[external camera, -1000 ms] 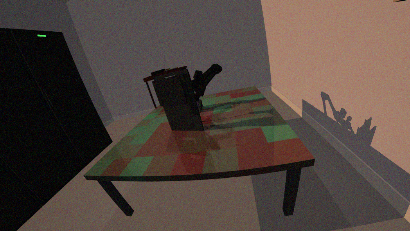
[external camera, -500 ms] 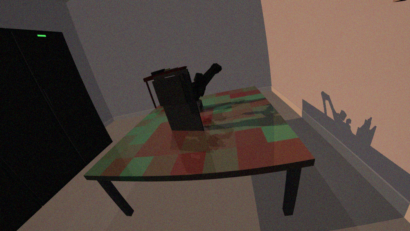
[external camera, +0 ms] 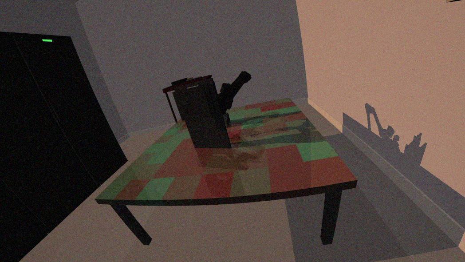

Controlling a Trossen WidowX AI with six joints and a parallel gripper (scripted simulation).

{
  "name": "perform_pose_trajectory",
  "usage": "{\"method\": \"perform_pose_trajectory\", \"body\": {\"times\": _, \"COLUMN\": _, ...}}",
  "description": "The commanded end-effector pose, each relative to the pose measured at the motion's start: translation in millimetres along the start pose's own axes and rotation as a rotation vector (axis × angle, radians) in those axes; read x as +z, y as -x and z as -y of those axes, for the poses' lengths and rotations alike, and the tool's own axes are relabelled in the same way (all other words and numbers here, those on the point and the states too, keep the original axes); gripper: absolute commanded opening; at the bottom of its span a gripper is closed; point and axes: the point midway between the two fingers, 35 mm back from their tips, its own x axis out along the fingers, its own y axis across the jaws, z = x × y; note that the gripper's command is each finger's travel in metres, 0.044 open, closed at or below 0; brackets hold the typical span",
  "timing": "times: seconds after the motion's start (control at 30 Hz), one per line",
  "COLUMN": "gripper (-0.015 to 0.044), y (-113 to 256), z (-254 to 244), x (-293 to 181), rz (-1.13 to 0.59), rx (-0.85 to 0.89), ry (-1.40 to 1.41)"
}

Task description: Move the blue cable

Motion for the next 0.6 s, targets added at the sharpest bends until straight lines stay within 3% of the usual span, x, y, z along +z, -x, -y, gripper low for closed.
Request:
{"method": "perform_pose_trajectory", "body": {"times": 0.0, "gripper": 0.0, "y": -2.1, "z": 5.0, "x": 3.6, "rz": 0.003, "rx": -0.017, "ry": -0.009}}
{"method": "perform_pose_trajectory", "body": {"times": 0.57, "gripper": 0.0, "y": -8.2, "z": 7.2, "x": 7.2, "rz": 0.003, "rx": -0.019, "ry": -0.009}}
